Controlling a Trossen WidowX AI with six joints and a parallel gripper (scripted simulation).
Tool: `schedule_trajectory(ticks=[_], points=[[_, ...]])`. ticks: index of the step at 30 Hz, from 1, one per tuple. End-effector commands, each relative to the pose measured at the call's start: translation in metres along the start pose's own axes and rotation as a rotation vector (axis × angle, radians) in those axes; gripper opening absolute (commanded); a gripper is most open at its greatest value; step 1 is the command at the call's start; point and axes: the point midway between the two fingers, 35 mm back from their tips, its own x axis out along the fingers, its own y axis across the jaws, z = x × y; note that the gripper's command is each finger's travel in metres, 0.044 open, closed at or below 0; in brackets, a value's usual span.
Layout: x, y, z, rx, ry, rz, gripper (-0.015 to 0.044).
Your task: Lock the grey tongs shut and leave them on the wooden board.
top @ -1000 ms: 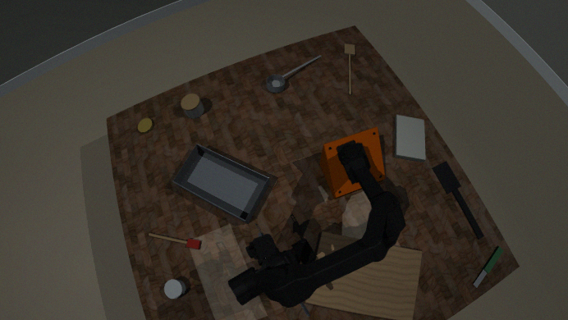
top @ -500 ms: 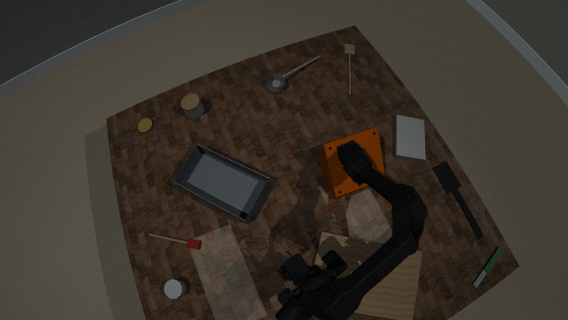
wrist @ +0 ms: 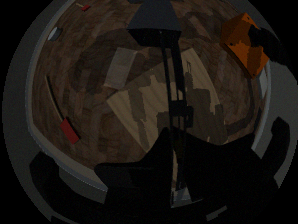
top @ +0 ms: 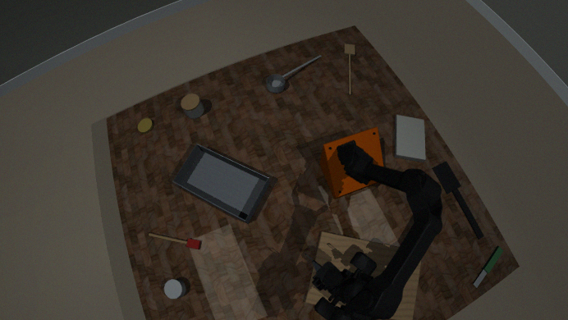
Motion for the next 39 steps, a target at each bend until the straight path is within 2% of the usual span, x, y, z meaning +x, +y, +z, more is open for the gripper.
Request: schedule_trajectory(ticks=[1, 19, 27, 33, 39], points=[[-0.002, -0.011, -0.013, -0.030, 0.002, 0.008, -0.0150], [-0.027, -0.073, -0.070, -0.183, 0.075, 0.060, -0.0150], [-0.028, -0.079, -0.073, -0.196, 0.086, 0.059, -0.0150], [-0.015, -0.088, -0.066, -0.247, 0.128, -0.049, -0.0150], [0.000, -0.102, -0.059, -0.291, 0.243, -0.196, -0.0150]])
